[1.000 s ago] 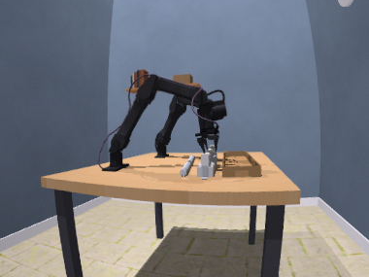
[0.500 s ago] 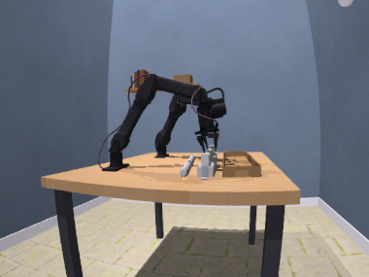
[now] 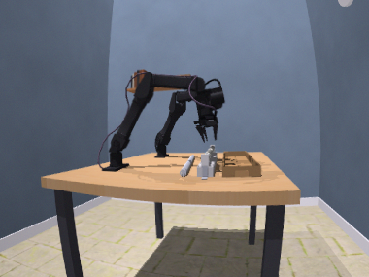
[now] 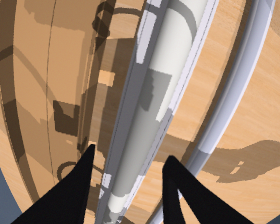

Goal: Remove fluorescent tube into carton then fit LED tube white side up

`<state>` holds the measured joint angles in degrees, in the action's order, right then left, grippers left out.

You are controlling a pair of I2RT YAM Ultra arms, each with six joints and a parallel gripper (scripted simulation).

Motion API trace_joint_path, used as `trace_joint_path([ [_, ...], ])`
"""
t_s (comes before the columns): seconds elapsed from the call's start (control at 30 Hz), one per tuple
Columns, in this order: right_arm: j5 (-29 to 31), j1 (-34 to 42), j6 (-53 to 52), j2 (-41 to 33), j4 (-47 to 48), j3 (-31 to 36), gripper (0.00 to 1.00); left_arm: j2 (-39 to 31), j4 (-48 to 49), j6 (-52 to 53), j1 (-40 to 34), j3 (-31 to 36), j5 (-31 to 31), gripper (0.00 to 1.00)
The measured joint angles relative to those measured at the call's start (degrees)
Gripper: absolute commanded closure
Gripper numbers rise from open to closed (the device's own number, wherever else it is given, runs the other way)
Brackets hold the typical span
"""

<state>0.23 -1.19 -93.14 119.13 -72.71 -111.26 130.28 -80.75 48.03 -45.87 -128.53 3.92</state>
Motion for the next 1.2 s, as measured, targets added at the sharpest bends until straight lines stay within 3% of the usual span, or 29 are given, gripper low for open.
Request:
trace_joint_path([
  [1.2,0.0,0.0,0.0,-0.2,0.1,1.1,0.51,-0.1,-0.2,0.0,0.0,1.3,0.0,0.51],
])
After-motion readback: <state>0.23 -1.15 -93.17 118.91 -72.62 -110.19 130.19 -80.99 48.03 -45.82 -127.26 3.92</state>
